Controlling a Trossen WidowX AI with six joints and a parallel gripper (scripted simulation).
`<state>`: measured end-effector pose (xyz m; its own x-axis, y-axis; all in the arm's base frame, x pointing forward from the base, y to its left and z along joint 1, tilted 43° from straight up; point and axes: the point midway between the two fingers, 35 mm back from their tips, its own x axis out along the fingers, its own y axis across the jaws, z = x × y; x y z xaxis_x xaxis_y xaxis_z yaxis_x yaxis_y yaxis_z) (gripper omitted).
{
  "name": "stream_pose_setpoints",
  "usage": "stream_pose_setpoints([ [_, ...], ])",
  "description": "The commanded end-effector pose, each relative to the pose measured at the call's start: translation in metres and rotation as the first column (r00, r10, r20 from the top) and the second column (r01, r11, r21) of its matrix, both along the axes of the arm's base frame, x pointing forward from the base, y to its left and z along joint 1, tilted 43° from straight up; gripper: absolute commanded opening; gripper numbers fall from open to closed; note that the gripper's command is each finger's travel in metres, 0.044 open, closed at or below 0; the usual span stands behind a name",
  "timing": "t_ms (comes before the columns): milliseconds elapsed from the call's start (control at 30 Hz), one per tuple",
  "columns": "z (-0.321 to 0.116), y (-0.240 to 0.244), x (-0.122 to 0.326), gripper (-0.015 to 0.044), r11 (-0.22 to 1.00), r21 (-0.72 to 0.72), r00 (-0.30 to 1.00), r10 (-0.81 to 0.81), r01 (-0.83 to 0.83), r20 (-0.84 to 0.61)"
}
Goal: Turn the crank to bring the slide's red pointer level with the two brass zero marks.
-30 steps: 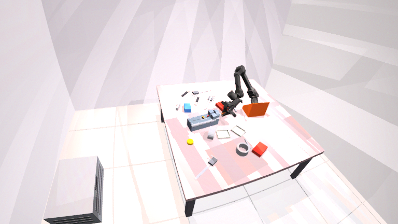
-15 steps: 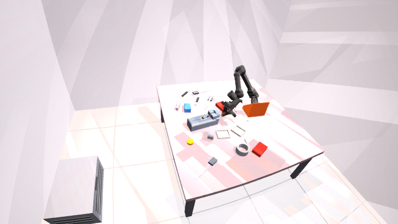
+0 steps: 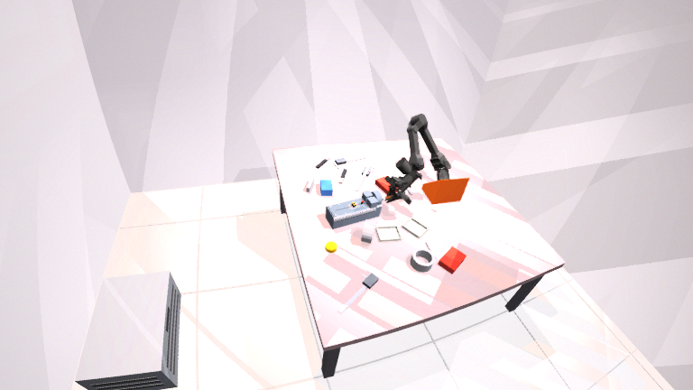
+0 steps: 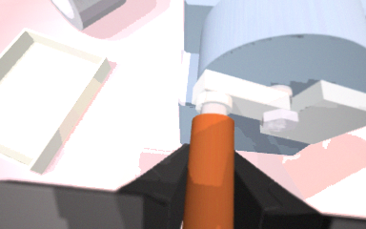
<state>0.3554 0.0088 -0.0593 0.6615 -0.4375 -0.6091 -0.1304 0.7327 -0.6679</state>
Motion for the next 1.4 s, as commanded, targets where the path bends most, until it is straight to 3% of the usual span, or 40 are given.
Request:
stream_pose_setpoints([
  [0, -0.001, -0.001, 0.0, 0.0, 1.0, 0.001, 1.0, 0.001, -0.001, -0.002],
  [367, 0.0, 0.0, 0.0, 0.0, 1.0, 0.0, 1.0, 0.0, 0.0, 0.0],
  [933, 0.0, 0.0, 0.0, 0.044, 1.0, 0.0, 1.0, 0.0, 0.0, 0.0],
  [1367, 0.036, 0.034, 0.003, 0.044, 1.0, 0.003, 1.0, 0.0, 0.0, 0.0],
])
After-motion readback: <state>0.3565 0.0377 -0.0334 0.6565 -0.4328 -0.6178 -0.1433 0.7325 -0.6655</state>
